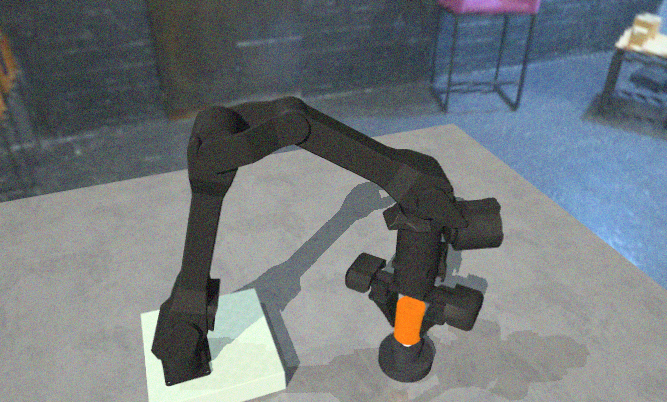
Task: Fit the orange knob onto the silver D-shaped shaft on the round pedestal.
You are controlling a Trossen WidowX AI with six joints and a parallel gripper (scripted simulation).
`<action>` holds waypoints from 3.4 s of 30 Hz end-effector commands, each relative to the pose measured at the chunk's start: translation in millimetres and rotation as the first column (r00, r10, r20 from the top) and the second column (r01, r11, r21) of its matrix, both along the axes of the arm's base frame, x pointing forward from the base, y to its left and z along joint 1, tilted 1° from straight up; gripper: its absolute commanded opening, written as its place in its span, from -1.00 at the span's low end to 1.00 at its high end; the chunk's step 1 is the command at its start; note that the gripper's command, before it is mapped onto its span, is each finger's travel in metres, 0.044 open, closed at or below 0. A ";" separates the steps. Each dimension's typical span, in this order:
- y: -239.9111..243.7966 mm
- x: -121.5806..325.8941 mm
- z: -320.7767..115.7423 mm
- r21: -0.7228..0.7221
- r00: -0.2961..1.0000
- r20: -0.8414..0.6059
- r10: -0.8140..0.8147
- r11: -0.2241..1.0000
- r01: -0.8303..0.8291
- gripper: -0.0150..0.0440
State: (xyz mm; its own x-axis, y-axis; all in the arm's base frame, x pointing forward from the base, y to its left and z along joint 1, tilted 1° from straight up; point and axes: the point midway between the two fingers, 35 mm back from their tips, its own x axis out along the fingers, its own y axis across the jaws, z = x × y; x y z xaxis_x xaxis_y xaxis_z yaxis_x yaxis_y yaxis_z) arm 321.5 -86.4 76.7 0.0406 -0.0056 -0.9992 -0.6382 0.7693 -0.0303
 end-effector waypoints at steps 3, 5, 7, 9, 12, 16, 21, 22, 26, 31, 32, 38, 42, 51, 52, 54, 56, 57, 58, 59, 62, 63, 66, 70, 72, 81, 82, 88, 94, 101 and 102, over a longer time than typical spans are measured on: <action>0.4 1.0 3.2 0.002 1.000 0.004 0.004 1.000 -0.004 -0.49; 0.4 1.2 4.5 0.002 1.000 0.004 0.004 1.000 -0.004 -0.49; 0.3 1.5 5.2 0.001 1.000 0.004 0.016 1.000 -0.016 -0.49; 0.1 2.1 5.7 0.000 0.999 0.004 0.049 0.999 -0.049 -0.49; -0.2 2.6 3.9 -0.001 0.998 0.004 0.057 0.998 -0.057 -0.49; -0.1 2.0 1.8 -0.001 0.998 0.004 0.057 0.998 -0.057 -0.49; 0.2 0.8 -0.4 -0.001 0.998 0.004 0.057 0.998 -0.057 -0.49; 0.2 0.8 -0.1 -0.001 0.998 0.004 0.057 0.998 -0.057 -0.49; 0.4 0.6 1.2 -0.001 0.998 0.004 0.057 0.998 -0.057 -0.49; 0.6 0.3 5.5 -0.001 0.998 0.004 0.057 0.998 -0.057 -0.49; 0.6 0.3 5.6 -0.001 0.998 0.004 0.068 0.998 -0.068 -0.49; 0.0 2.3 4.9 -0.003 0.994 0.003 0.109 0.994 -0.109 -0.49; 0.0 2.0 2.5 -0.003 0.994 0.003 0.109 0.994 -0.109 -0.49; 0.2 1.0 0.1 -0.003 0.994 0.003 0.109 0.994 -0.109 -0.49; 0.2 1.0 -0.1 -0.003 0.994 0.003 0.109 0.994 -0.109 -0.49; 0.2 1.0 -0.1 -0.003 0.994 0.003 0.109 0.994 -0.109 -0.49; 0.2 1.0 2.7 -0.003 0.994 0.003 0.109 0.994 -0.109 -0.49; 0.2 1.1 3.7 -0.003 0.994 0.003 0.109 0.994 -0.109 -0.49; 0.1 1.2 4.5 -0.003 0.994 0.003 0.109 0.994 -0.109 -0.49; 0.1 1.3 5.2 -0.003 0.994 0.003 0.109 0.994 -0.109 -0.49; 0.0 1.7 6.2 -0.004 0.991 0.003 0.135 0.991 -0.135 -0.49; -0.1 2.1 6.3 -0.005 0.988 0.003 0.153 0.988 -0.153 -0.49; -0.3 3.0 5.6 -0.005 0.987 0.003 0.161 0.987 -0.161 -0.49; -0.1 2.3 2.6 -0.005 0.987 0.003 0.161 0.987 -0.161 -0.49; -0.1 2.3 2.0 -0.005 0.987 0.003 0.161 0.987 -0.161 -0.49; 0.2 1.1 -0.8 -0.005 0.987 0.003 0.161 0.987 -0.161 -0.49; 0.2 1.1 -1.0 -0.005 0.987 0.003 0.161 0.987 -0.161 -0.49; 0.2 1.2 -1.7 -0.005 0.987 0.003 0.161 0.987 -0.161 -0.49; -0.5 1.7 -1.7 -0.005 0.988 0.003 0.157 0.988 -0.156 -0.49; -0.5 2.3 -7.0 -0.005 0.988 0.003 0.157 0.988 -0.157 -0.49; -0.4 2.2 -7.9 -0.005 0.988 0.003 0.157 0.988 -0.157 -0.49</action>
